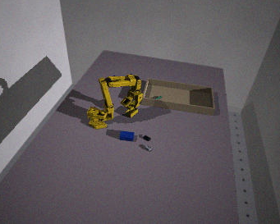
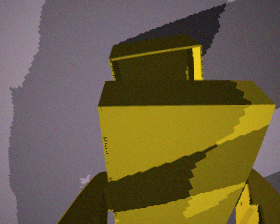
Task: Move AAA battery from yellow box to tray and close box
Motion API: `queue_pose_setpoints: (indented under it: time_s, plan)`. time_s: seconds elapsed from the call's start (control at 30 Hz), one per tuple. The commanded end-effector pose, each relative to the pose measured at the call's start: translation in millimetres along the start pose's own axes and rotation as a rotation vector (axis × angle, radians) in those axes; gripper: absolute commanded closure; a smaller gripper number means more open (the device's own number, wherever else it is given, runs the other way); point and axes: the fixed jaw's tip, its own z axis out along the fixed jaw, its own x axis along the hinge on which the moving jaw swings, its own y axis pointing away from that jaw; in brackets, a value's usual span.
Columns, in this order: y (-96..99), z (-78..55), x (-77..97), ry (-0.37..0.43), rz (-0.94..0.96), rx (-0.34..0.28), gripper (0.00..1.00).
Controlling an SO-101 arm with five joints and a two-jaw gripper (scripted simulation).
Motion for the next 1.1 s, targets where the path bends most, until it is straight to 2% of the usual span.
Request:
queue_pose_setpoints:
  time_s: [0.0,0.73,1.07]
  plan:
    - [3.0,-11.0,4.7,0.057,0.008,-0.02,0.79]
    - [3.0,-11.2,4.8,0.057,0.008,-0.02,0.79]
    - [4.1,-20.0,7.8,0.057,0.008,-0.02,0.79]
